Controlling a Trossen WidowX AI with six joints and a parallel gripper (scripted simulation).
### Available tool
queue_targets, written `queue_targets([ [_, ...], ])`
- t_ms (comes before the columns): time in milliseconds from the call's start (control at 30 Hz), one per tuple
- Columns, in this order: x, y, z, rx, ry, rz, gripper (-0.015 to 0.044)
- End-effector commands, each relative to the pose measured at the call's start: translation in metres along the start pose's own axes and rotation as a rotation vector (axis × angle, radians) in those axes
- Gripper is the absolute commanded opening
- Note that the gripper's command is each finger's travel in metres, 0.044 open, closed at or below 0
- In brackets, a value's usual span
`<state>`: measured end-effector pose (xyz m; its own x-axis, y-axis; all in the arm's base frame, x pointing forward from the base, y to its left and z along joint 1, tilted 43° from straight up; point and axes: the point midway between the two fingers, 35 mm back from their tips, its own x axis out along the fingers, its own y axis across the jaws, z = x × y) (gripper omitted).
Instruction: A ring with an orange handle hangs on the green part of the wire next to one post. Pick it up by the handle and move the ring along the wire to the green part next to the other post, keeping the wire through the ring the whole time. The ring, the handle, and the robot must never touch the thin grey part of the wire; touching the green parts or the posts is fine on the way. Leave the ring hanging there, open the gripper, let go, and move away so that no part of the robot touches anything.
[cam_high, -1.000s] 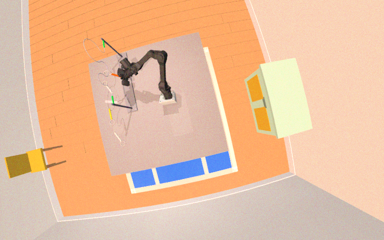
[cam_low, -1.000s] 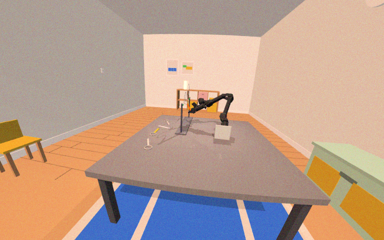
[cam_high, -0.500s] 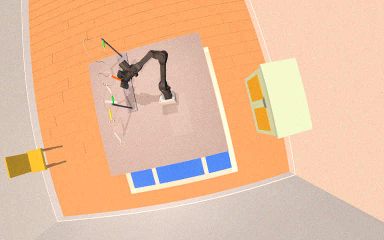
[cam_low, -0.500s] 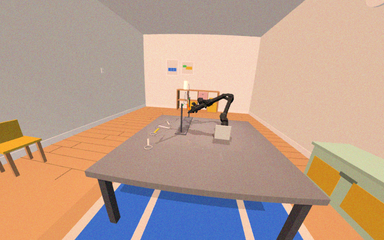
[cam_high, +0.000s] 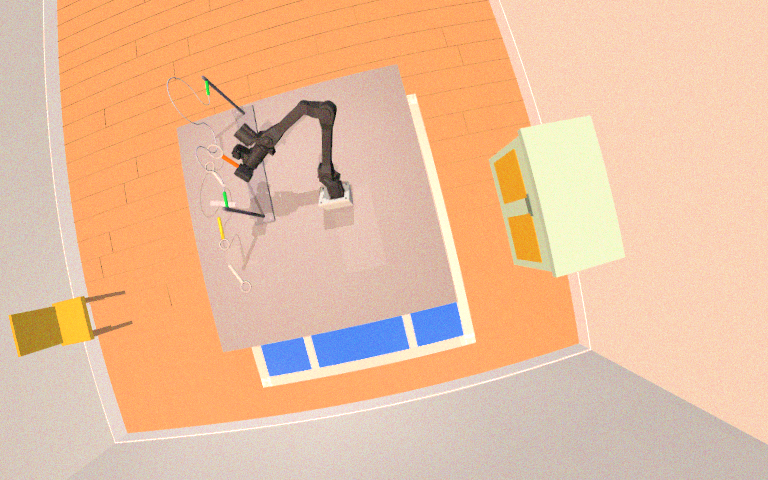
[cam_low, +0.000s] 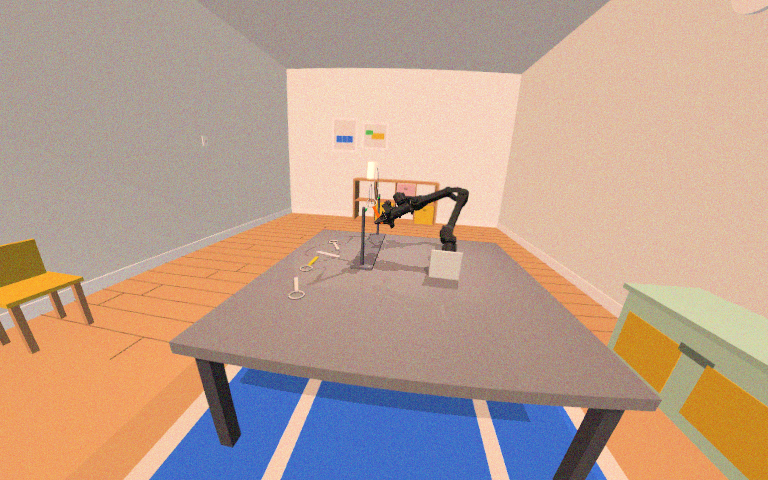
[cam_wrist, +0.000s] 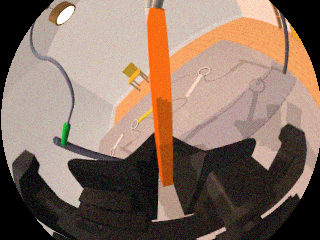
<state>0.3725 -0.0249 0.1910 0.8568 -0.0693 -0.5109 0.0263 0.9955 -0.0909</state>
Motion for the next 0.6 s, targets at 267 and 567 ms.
queue_targets([
  [267, -0.010, 0.045, 0.007, 0.270, 0.034, 0.157, -0.0150],
  [567, -0.020, 0.074, 0.019, 0.463, 0.058, 0.266, -0.0150],
])
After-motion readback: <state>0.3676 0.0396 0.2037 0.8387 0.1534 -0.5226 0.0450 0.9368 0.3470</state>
